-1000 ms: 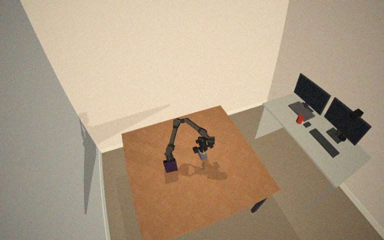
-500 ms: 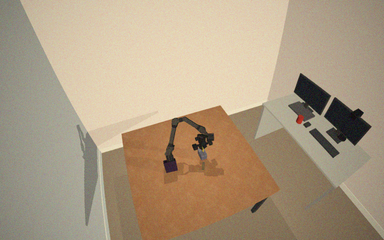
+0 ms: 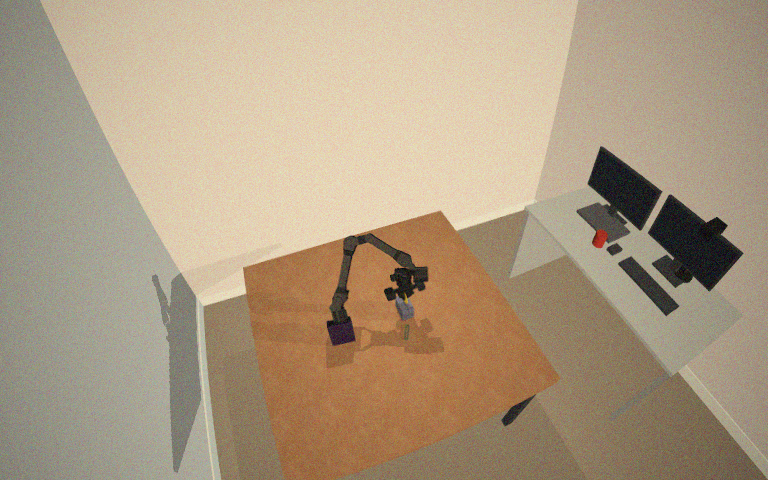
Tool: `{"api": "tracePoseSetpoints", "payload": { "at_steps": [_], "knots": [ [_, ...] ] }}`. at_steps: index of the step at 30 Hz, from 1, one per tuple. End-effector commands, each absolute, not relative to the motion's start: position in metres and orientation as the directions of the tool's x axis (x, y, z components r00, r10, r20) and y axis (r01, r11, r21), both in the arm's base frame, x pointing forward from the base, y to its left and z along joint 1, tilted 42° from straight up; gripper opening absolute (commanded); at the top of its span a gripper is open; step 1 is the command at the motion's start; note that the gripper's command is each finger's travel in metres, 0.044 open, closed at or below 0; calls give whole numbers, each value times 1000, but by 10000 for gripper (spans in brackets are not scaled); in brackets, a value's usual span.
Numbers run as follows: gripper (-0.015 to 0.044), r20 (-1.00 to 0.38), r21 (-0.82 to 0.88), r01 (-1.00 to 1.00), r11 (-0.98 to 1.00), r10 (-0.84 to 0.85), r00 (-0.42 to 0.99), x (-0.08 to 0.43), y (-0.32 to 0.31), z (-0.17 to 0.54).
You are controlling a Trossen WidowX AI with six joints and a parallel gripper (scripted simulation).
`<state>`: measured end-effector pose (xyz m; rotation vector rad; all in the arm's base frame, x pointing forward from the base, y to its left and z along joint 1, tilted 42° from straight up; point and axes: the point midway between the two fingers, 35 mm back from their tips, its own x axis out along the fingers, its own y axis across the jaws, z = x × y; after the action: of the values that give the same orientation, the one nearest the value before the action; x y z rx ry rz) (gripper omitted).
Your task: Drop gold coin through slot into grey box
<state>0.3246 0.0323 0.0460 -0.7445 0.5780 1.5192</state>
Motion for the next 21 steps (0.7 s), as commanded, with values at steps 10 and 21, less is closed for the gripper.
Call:
{"api": "tracePoseSetpoints", "payload": {
  "at_steps": [10,21],
  "knots": [
    [0,-746,-73,-993,-93,666,-8,326,34,51],
    [0,-745,-69,-993,-94,667,-11,325,36,48]
  ]
}}
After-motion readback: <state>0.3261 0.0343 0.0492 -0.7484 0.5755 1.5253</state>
